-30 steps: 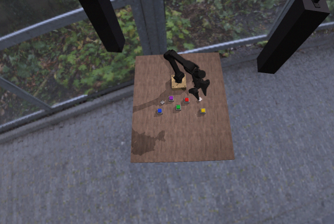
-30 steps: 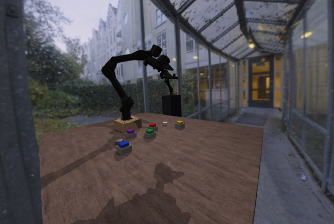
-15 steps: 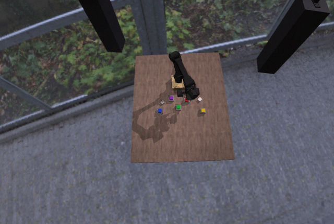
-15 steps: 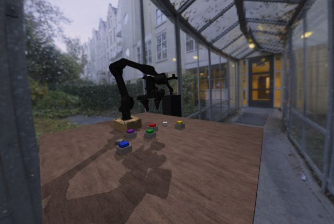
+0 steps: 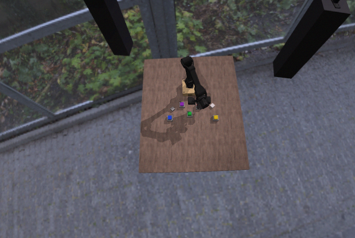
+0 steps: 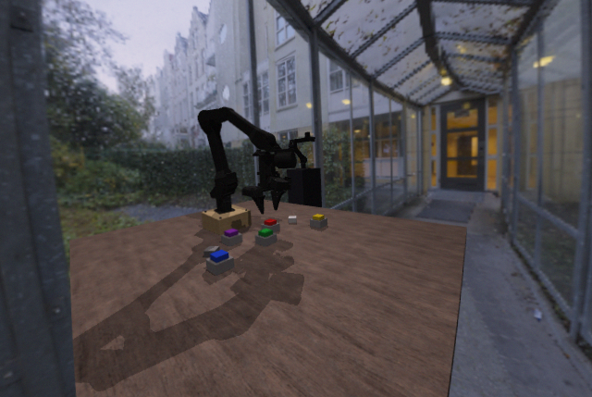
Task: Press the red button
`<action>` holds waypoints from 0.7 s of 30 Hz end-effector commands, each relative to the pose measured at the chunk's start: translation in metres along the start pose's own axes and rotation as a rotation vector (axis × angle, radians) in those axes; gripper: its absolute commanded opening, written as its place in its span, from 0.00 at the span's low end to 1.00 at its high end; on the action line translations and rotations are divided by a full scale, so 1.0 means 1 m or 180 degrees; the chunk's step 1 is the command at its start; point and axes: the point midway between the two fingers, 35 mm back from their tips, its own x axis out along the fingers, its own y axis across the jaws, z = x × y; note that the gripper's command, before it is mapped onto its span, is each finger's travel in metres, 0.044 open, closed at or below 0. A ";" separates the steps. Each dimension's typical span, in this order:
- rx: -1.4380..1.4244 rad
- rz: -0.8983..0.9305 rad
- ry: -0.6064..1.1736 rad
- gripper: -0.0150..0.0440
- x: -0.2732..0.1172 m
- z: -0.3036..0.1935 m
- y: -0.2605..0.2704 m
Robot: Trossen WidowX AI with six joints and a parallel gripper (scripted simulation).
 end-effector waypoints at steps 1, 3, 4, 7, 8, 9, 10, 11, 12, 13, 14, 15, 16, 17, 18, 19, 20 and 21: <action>-0.0006 0.0019 -0.0015 0.44 0.007 0.000 0.000; -0.0006 0.0019 -0.0015 0.35 0.007 0.000 0.000; -0.0006 0.0019 -0.0015 0.31 0.007 0.000 0.000; -0.0006 0.0019 -0.0015 0.29 0.007 0.000 0.000; -0.0006 0.0019 -0.0015 0.29 0.007 0.000 0.000; -0.0006 0.0019 -0.0015 0.29 0.007 0.000 0.000; -0.0006 0.0019 -0.0015 0.29 0.007 0.000 0.000; -0.0006 0.0019 -0.0015 0.29 0.007 0.000 0.000; -0.0006 0.0019 -0.0015 0.29 0.007 0.000 0.000; -0.0006 0.0019 -0.0015 0.29 0.007 0.000 0.000; -0.0006 0.0019 -0.0015 0.29 0.007 0.000 0.000; -0.0006 0.0019 -0.0015 0.29 0.008 0.000 0.000; -0.0006 0.0019 -0.0015 0.29 0.009 0.000 0.001; -0.0006 0.0019 -0.0015 0.29 0.011 0.000 0.001; -0.0006 0.0019 -0.0015 0.29 0.013 0.000 0.001; -0.0006 0.0019 -0.0015 0.29 0.014 0.000 0.001; -0.0006 0.0019 -0.0015 0.29 0.016 0.000 0.001; -0.0006 0.0019 -0.0015 0.29 0.017 0.000 0.001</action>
